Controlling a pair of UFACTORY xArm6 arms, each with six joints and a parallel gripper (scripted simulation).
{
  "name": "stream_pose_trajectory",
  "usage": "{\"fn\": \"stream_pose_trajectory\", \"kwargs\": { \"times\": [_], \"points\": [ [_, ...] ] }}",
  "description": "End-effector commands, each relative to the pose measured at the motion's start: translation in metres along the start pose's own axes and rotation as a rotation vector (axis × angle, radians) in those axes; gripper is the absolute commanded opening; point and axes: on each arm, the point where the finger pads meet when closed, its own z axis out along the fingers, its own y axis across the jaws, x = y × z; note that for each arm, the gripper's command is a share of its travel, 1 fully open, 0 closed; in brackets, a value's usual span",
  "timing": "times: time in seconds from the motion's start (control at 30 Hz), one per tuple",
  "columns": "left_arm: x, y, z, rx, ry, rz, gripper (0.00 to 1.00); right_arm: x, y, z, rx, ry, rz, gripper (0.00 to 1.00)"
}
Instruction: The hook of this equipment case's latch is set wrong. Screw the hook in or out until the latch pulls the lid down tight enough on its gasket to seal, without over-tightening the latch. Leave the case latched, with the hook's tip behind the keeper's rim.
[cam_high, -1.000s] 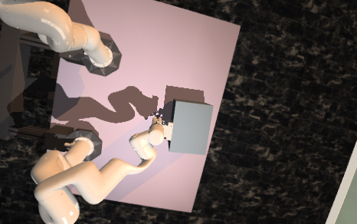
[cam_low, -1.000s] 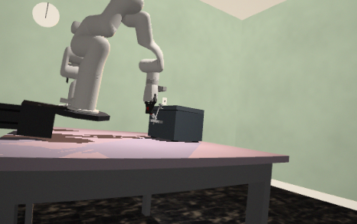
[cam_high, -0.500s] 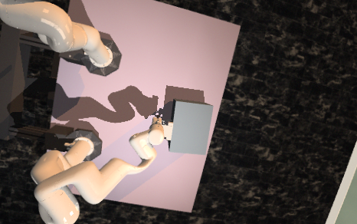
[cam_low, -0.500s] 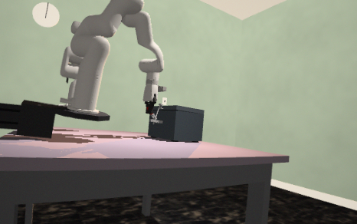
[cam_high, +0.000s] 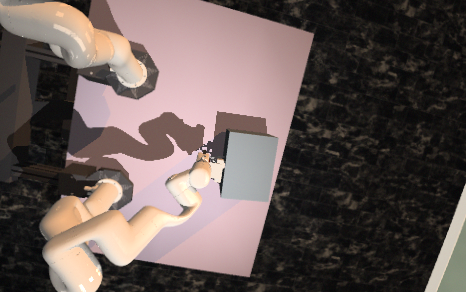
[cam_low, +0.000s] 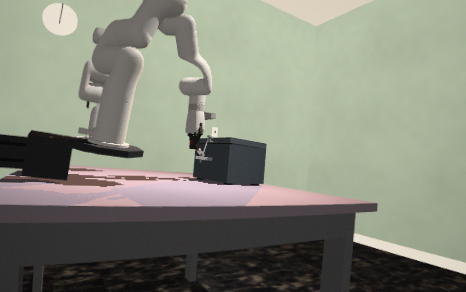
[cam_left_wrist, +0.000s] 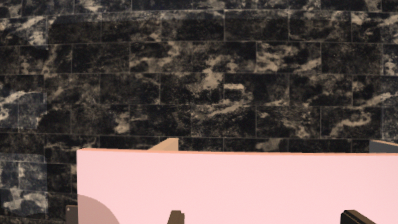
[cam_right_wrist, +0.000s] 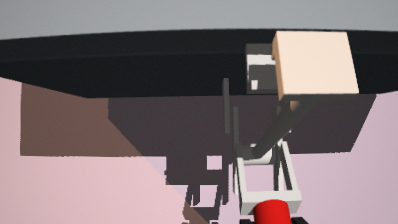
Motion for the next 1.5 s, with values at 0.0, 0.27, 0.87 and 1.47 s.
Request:
{"fn": "stream_pose_trajectory", "kwargs": {
  "times": [0.0, 0.27, 0.87, 1.47],
  "points": [
    [0.001, 0.0, -0.002, 0.0, 0.004, 0.0, 1.0, -0.005, 0.0, 0.005, -0.001, 0.029, 0.0, 0.19],
    [0.001, 0.0, -0.002, 0.0, 0.004, 0.0, 1.0, -0.013, 0.0, 0.017, -0.001, 0.089, 0.0, 0.19],
    [0.001, 0.0, -0.002, 0.0, 0.004, 0.0, 1.0, -0.024, 0.0, 0.051, -0.001, 0.24, 0.0, 0.19],
    [0.001, 0.0, -0.002, 0.0, 0.004, 0.0, 1.0, -0.02, 0.0, 0.087, -0.001, 0.394, 0.0, 0.19]
  ]
}}
